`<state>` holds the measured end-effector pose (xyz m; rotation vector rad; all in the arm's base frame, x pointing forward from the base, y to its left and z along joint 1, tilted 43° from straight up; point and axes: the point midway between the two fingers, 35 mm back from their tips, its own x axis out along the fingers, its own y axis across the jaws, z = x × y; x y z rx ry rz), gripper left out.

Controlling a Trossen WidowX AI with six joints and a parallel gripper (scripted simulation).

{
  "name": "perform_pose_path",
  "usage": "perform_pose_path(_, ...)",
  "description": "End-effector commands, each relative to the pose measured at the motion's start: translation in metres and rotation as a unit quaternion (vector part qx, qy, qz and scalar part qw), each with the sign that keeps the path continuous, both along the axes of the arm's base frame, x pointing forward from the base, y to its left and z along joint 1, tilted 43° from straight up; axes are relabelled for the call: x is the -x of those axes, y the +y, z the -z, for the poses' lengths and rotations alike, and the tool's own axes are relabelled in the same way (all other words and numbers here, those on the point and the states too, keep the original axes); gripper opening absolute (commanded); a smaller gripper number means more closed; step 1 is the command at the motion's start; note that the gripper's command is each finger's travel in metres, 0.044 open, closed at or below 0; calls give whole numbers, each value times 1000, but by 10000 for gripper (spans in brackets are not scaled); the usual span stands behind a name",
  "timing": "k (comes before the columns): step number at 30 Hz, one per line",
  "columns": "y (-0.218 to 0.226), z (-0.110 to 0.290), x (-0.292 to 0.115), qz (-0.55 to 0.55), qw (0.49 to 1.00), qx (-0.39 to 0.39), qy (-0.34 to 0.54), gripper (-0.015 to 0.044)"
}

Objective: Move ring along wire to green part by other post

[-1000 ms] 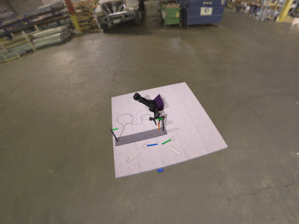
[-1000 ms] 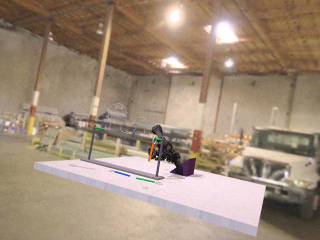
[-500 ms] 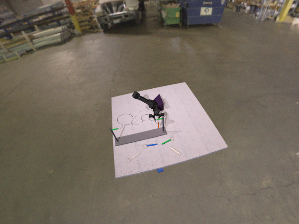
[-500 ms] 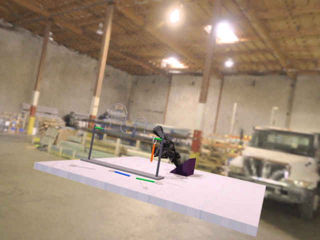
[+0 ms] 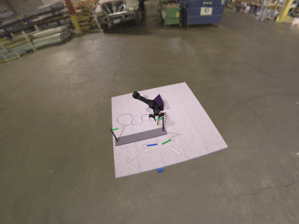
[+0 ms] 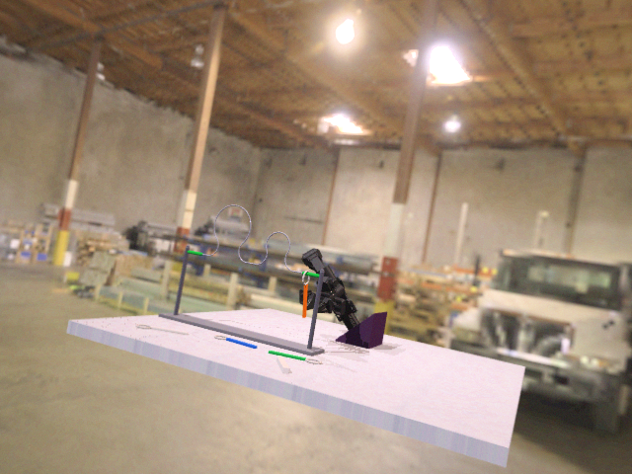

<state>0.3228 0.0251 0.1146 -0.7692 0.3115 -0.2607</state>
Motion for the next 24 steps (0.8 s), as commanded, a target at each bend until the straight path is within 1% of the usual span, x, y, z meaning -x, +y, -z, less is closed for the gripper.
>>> perform_pose_path(1, -1, 1, 1, 3, 1000, -1, 0, 160)
perform_pose_path(4, -1, 1, 1, 3, 1000, -1, 0, 160)
perform_pose_path(6, 3, -1, 5, 0, 1000, -1, 1, 212)
perform_pose_path(11, 16, -8, 41, 0, 1000, 0, 2, 344)
perform_pose_path(14, 17, -9, 46, 0, 1000, 0, 1, 423)
perform_pose_path(15, 17, -9, 46, 0, 1000, 0, 1, 440)
perform_pose_path(24, 17, -9, 46, 0, 1000, 0, 1, 440)
